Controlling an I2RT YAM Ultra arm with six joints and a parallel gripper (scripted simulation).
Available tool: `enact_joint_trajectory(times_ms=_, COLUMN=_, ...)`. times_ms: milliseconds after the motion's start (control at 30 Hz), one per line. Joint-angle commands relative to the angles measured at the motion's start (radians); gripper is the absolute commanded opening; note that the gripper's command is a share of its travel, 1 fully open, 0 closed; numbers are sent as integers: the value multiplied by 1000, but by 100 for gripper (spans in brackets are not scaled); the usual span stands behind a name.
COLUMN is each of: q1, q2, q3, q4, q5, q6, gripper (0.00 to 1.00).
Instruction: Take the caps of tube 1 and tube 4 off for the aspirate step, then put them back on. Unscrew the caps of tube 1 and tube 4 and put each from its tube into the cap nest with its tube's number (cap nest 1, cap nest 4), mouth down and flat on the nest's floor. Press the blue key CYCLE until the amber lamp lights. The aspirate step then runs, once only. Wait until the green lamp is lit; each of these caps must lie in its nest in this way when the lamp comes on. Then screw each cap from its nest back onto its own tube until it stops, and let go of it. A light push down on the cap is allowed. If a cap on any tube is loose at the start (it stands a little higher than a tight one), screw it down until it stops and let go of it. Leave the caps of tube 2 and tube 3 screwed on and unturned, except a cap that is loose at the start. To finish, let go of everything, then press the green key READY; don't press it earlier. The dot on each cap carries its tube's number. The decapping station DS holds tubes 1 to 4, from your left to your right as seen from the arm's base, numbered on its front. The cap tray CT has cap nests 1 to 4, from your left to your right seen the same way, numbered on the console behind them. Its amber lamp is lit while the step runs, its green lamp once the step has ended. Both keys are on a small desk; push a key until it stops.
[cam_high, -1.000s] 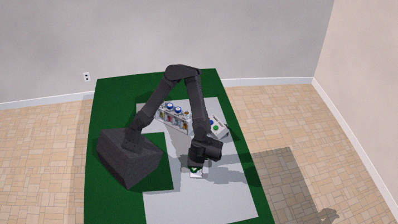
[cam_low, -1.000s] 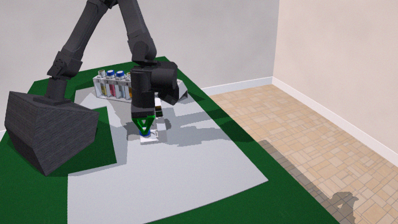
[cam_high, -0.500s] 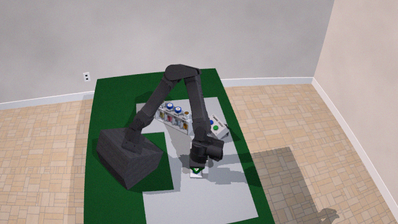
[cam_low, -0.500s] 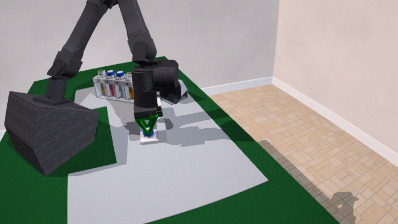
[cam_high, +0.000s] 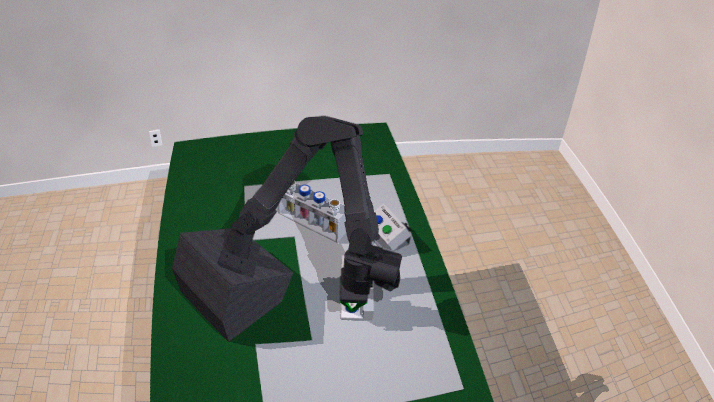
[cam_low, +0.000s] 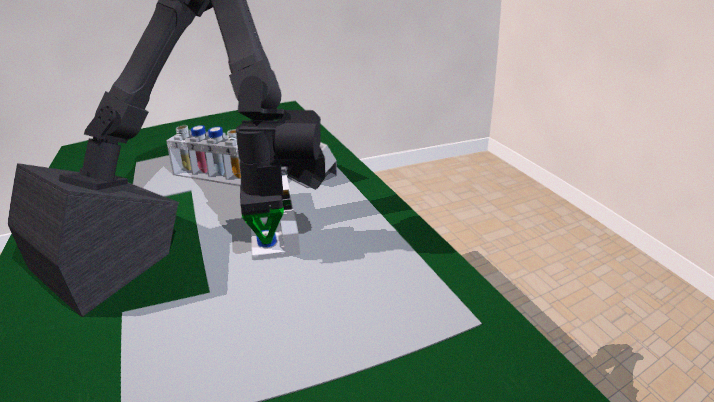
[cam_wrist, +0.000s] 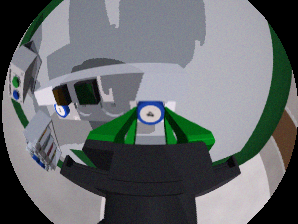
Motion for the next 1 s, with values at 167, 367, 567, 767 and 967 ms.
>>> enact_joint_trajectory(times_ms=167, q1=1, q2=2, q3=1, q4=20, q5=1, q6=6, gripper=0)
enact_joint_trajectory(times_ms=367, q1=6, q2=11, q3=-1, q4=34, q5=2, q6=12, gripper=0)
enact_joint_trajectory(times_ms=567, q1=6, q2=11, q3=-1, q4=33, q5=2, q6=12, gripper=47)
enact_joint_trajectory(times_ms=767, q1=6, q2=11, q3=-1, q4=34, q5=2, q6=12, gripper=47)
enact_joint_trajectory(times_ms=967, q1=6, q2=11, q3=-1, q4=34, q5=2, q6=12, gripper=47)
